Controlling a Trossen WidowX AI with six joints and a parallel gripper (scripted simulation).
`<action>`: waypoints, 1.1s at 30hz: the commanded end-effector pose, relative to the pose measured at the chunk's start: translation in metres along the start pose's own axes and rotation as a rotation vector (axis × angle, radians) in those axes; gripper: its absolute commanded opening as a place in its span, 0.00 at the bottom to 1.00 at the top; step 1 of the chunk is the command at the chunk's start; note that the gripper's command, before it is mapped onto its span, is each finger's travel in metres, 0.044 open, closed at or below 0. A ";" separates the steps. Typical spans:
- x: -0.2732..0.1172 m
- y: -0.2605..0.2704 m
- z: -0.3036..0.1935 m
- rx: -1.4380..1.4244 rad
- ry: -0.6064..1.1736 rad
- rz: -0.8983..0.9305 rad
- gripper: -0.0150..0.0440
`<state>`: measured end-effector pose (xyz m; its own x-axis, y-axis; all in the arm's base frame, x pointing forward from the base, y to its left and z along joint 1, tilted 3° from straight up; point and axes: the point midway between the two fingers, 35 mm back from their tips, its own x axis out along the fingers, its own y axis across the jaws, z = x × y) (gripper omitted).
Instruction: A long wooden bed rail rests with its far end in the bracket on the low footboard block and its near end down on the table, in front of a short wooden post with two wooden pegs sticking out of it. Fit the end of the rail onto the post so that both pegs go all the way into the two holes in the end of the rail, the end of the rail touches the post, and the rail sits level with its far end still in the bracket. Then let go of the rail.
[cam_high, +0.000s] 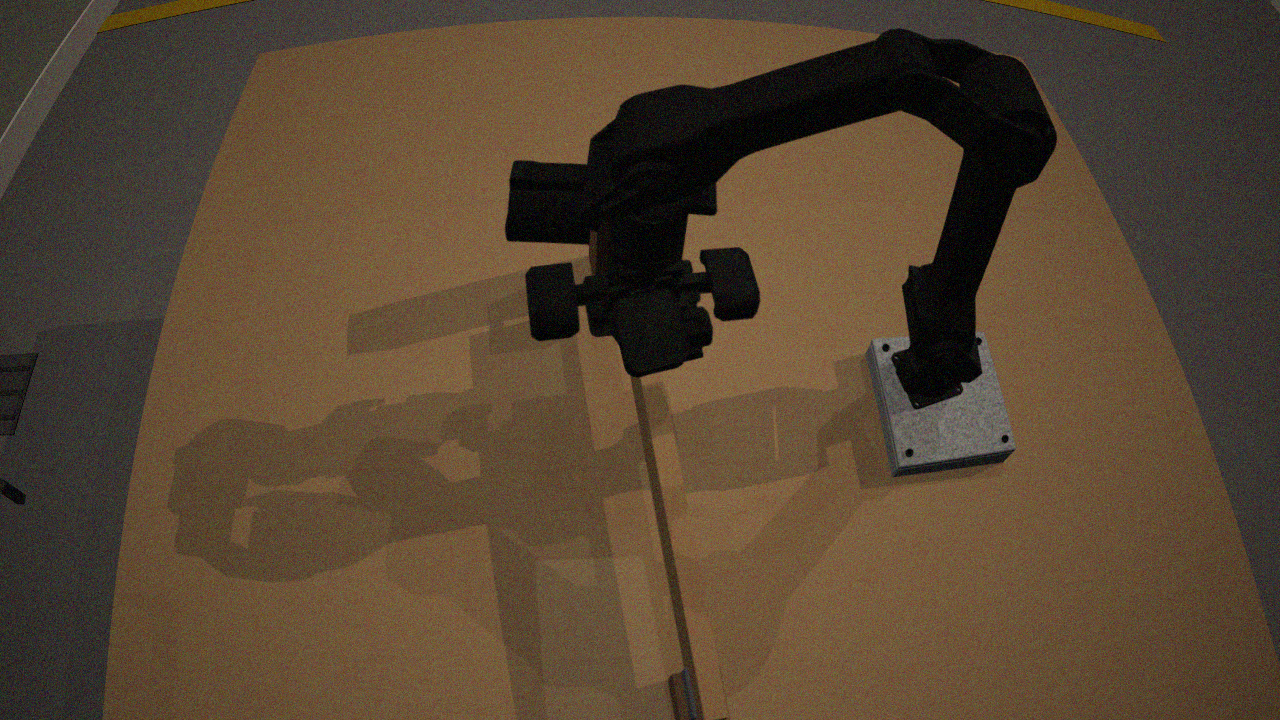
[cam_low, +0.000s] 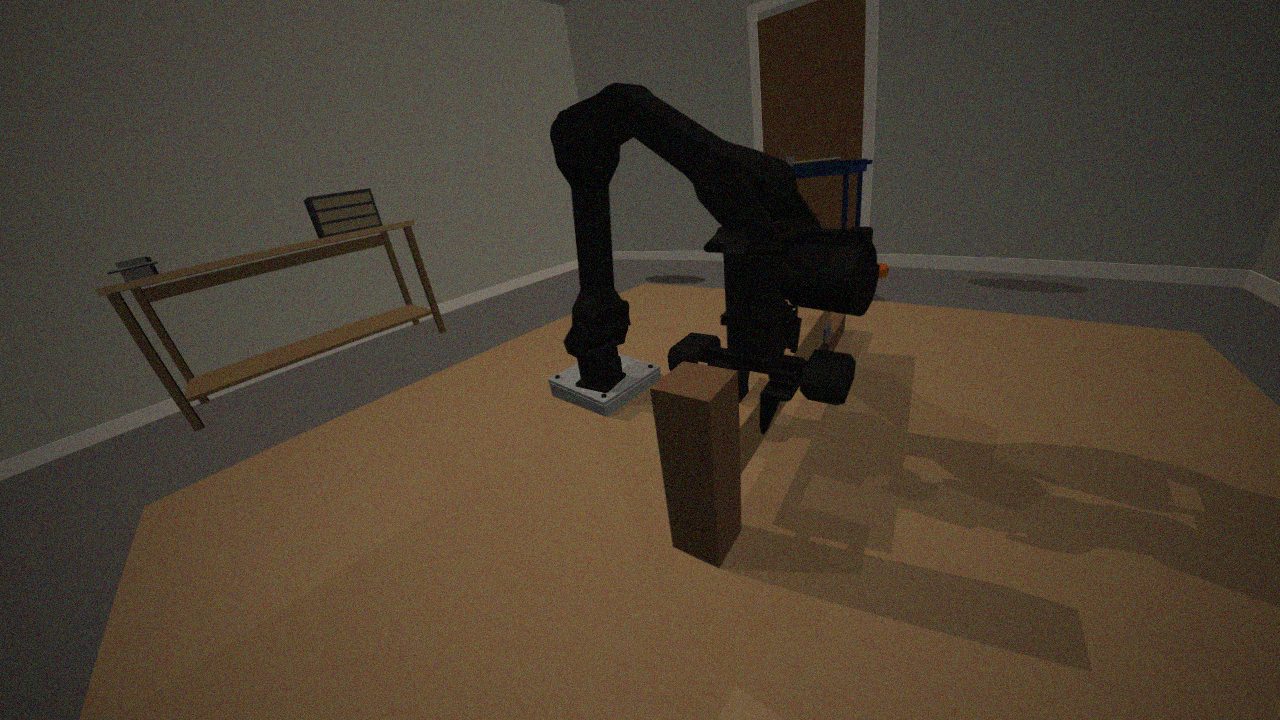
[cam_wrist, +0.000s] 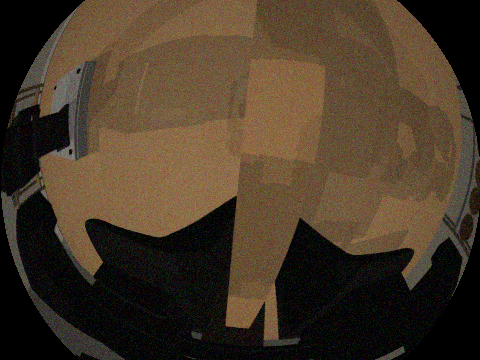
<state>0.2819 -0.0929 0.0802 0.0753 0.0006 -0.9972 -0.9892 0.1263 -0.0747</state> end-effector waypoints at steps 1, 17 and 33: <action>-0.003 0.000 -0.002 0.000 0.002 -0.008 0.25; -0.005 0.001 -0.002 0.000 0.002 -0.008 0.25; -0.005 0.001 0.003 0.000 0.002 -0.008 0.25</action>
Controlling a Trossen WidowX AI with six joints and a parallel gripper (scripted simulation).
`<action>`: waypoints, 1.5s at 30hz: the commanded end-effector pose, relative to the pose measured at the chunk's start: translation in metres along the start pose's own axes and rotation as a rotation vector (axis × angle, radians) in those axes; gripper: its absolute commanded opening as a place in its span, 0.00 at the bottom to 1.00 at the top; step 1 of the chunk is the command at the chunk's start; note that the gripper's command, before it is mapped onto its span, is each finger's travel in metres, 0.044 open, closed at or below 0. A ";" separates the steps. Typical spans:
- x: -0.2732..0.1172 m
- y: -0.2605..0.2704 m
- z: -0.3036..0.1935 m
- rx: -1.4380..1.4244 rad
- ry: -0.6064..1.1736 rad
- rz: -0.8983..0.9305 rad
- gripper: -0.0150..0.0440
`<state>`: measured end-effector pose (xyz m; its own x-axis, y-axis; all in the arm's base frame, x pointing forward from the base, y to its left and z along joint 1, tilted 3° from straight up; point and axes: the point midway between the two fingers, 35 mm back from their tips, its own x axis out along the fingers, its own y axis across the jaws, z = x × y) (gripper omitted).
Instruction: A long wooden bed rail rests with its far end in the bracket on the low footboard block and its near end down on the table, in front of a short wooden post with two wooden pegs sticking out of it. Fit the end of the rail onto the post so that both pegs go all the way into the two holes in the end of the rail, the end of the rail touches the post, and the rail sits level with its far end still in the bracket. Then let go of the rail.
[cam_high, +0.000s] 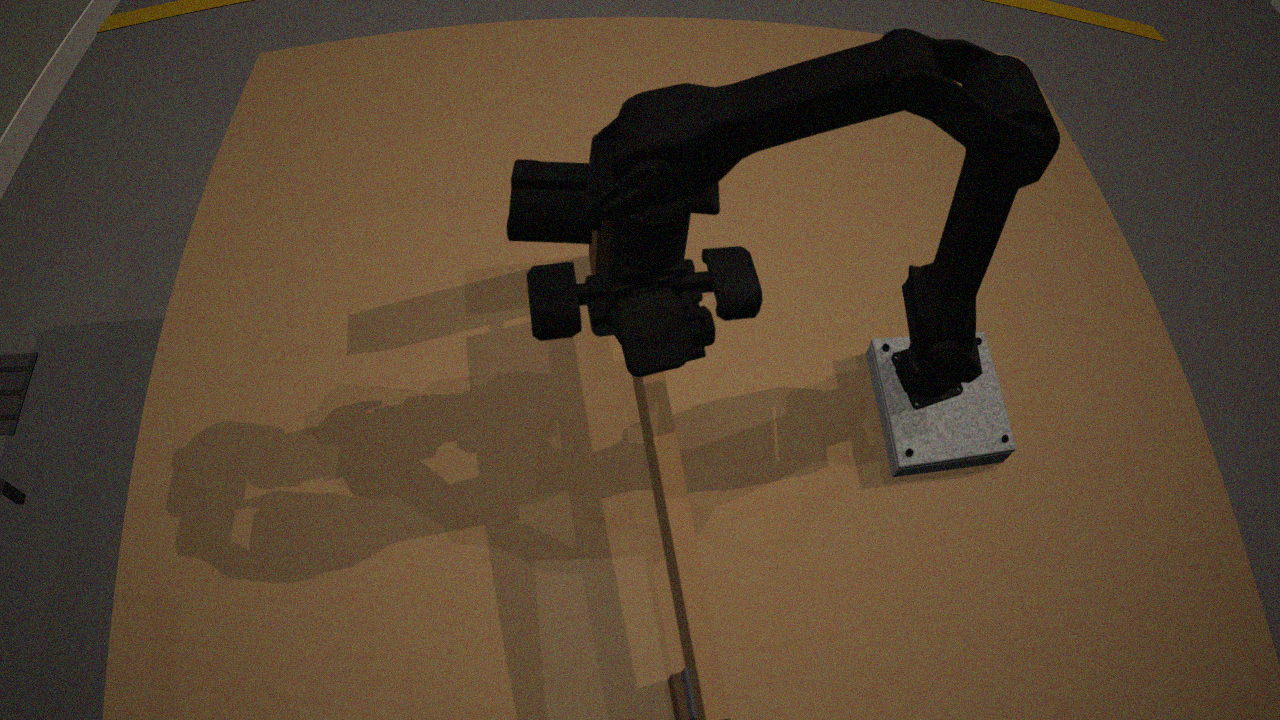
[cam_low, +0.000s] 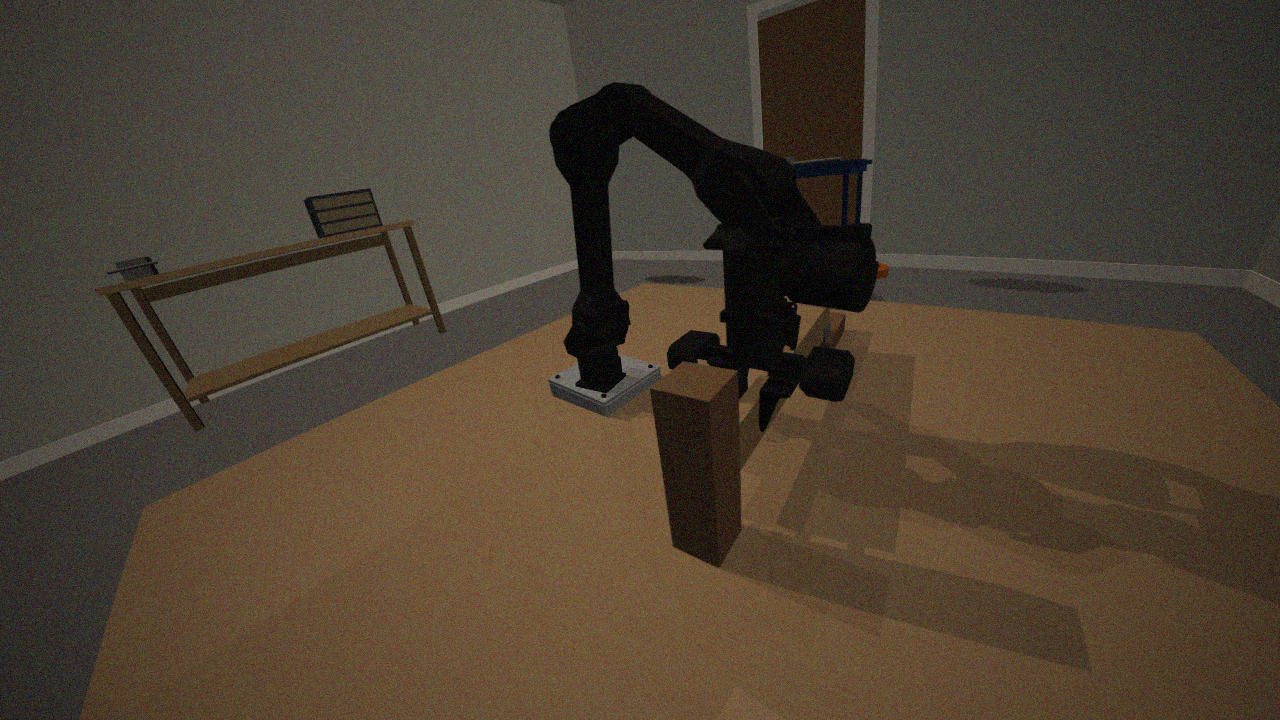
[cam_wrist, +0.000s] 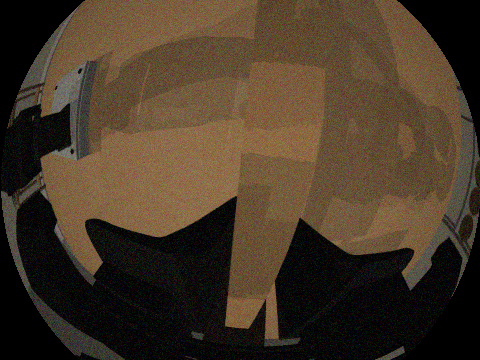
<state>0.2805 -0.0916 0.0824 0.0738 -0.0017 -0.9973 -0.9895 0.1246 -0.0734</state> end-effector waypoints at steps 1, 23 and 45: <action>-0.003 -0.001 0.002 0.001 0.000 -0.010 0.25; 0.000 0.000 0.002 0.001 0.000 -0.010 0.25; -0.001 -0.001 -0.004 0.001 0.000 -0.010 0.25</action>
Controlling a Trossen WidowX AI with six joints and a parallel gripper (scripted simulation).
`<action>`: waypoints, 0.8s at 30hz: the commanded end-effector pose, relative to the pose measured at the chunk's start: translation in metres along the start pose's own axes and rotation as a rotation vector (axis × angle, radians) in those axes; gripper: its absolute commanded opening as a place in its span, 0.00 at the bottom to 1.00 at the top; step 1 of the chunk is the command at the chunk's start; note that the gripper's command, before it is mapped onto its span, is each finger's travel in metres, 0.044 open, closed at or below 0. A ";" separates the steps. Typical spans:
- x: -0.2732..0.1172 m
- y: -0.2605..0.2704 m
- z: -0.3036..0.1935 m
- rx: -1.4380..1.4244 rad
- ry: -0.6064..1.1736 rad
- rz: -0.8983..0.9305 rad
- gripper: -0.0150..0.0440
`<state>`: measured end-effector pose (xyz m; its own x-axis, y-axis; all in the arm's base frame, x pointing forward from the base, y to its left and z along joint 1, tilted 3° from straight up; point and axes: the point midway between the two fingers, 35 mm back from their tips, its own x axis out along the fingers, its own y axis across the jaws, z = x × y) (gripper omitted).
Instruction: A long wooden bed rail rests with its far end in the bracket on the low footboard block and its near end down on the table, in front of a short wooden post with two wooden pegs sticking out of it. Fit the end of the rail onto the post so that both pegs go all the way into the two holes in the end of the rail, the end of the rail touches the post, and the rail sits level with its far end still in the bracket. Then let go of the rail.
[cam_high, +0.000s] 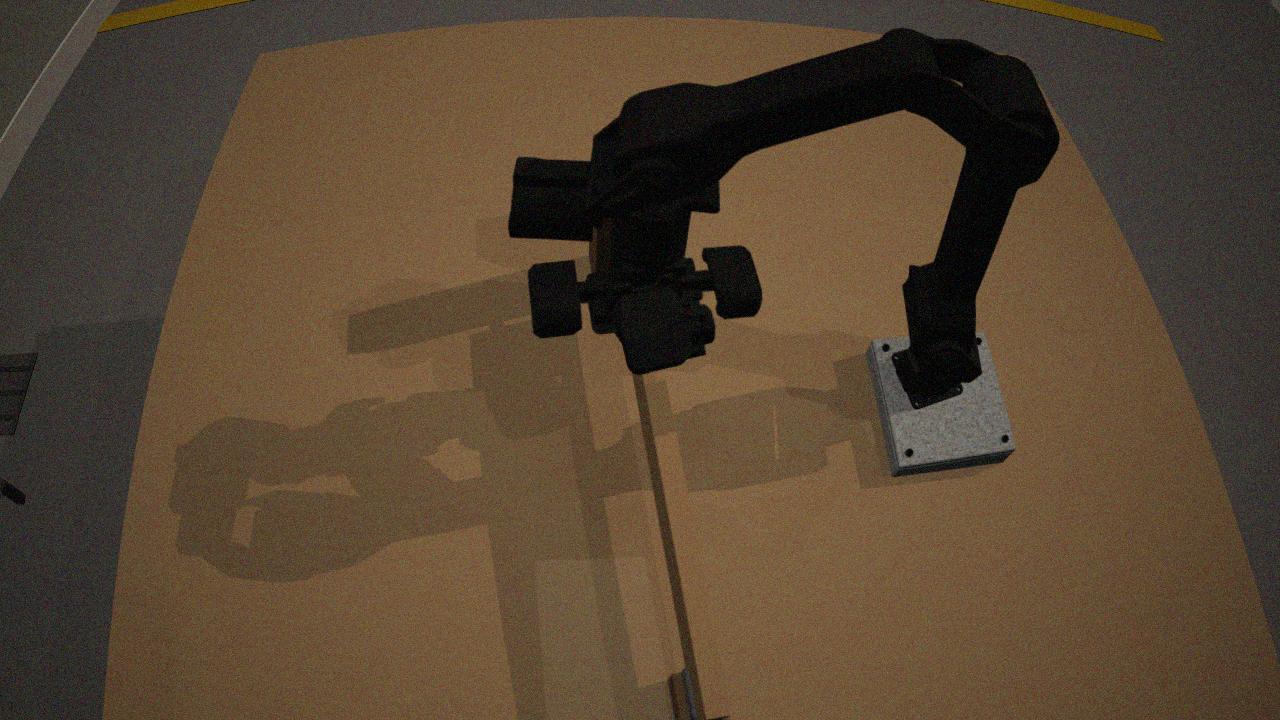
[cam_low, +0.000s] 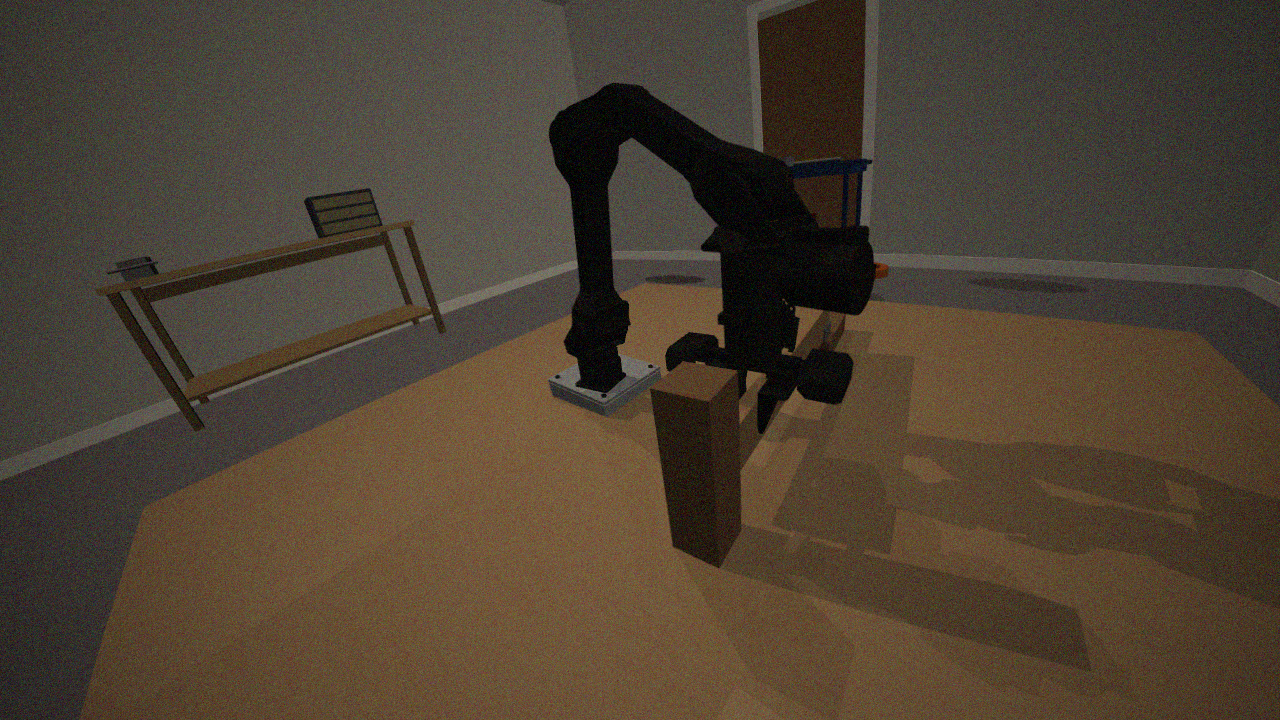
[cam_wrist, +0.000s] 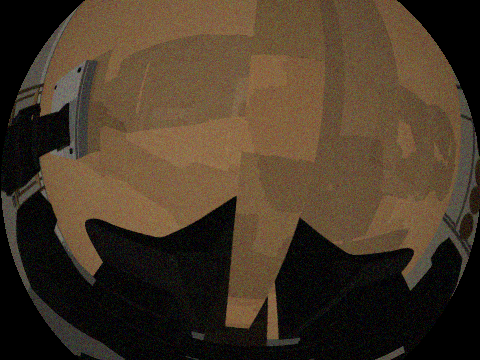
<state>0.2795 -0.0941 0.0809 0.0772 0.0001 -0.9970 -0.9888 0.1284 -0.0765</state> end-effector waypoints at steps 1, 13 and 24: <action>-0.003 -0.001 -0.002 -0.003 0.002 -0.006 0.25; -0.004 -0.002 -0.003 -0.003 0.002 -0.006 0.25; -0.004 -0.002 0.000 -0.003 0.002 -0.006 0.25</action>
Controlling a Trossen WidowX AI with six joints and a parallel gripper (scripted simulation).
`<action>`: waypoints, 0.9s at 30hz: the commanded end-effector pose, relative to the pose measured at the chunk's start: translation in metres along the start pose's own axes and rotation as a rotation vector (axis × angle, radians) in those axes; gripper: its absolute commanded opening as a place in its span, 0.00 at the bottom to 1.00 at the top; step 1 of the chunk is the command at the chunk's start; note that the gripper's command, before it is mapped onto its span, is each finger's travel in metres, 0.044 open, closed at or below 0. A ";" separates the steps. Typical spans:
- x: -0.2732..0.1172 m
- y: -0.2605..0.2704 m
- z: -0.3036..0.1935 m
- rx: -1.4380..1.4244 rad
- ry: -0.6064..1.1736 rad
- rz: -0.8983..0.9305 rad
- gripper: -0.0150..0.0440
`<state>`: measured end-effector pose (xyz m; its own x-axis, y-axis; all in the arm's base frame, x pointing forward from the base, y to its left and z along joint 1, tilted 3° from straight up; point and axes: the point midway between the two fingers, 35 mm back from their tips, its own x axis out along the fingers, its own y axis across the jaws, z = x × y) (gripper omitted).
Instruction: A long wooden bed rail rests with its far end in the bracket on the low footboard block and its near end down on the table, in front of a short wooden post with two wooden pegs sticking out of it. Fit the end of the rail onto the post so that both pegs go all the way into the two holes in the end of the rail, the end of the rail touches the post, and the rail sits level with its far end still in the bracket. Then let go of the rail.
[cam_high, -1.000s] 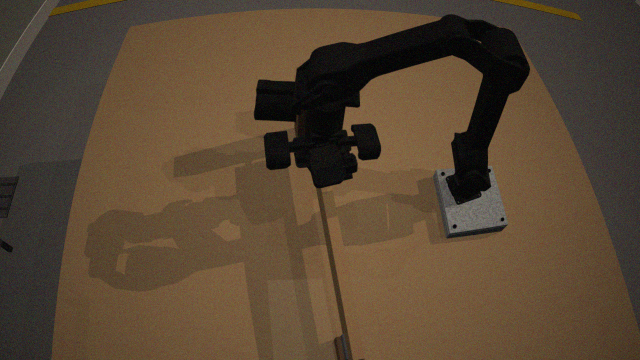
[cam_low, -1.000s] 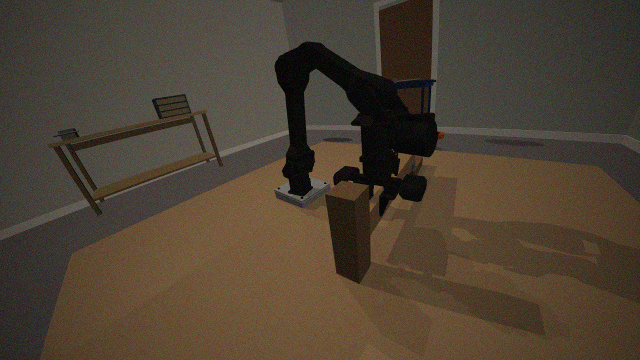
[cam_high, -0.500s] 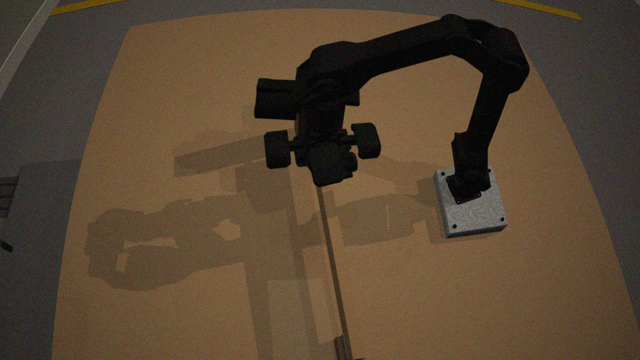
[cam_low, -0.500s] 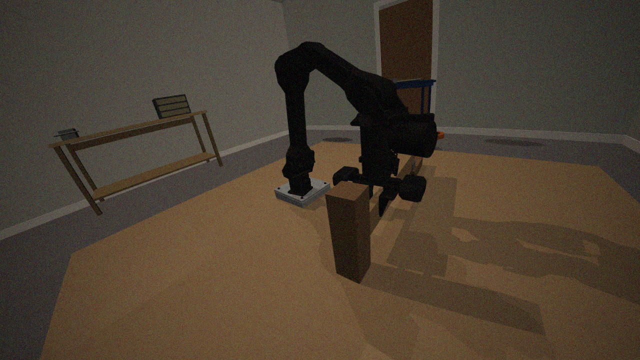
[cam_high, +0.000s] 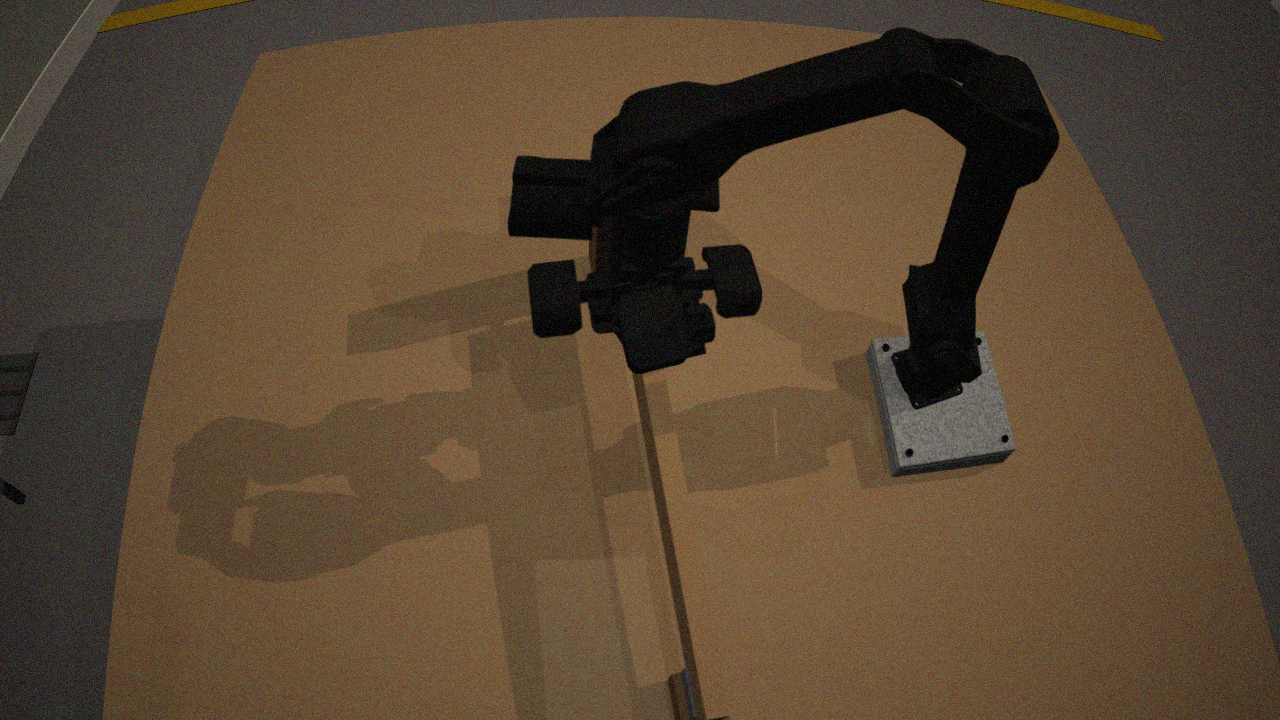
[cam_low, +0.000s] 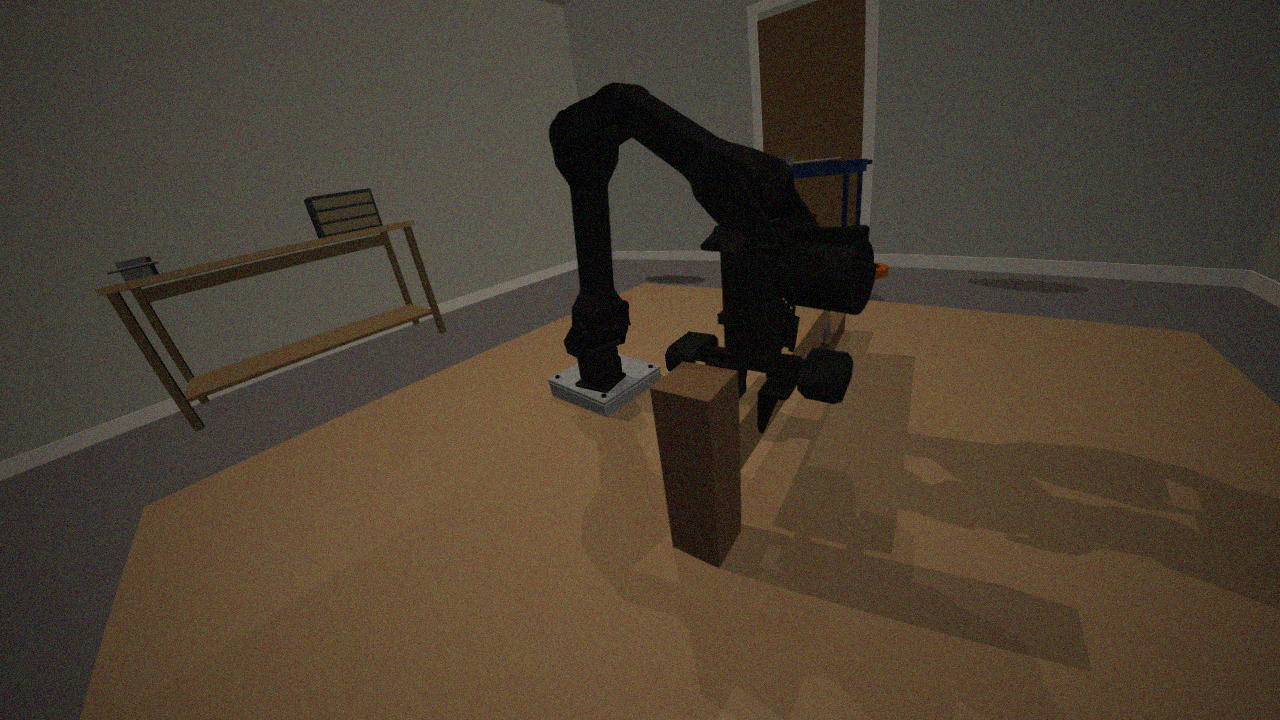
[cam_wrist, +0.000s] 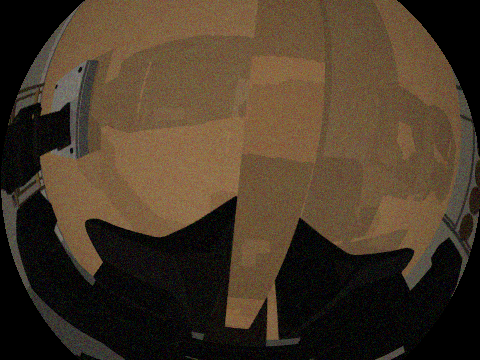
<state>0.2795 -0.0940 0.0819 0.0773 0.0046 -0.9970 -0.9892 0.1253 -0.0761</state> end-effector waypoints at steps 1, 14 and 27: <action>-0.003 -0.002 0.000 0.000 0.007 -0.007 0.25; -0.001 -0.003 0.003 0.000 0.006 -0.007 0.25; 0.001 -0.003 0.003 0.000 0.006 -0.007 0.25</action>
<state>0.2819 -0.0912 0.0818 0.0798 -0.0025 -0.9968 -0.9893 0.1226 -0.0795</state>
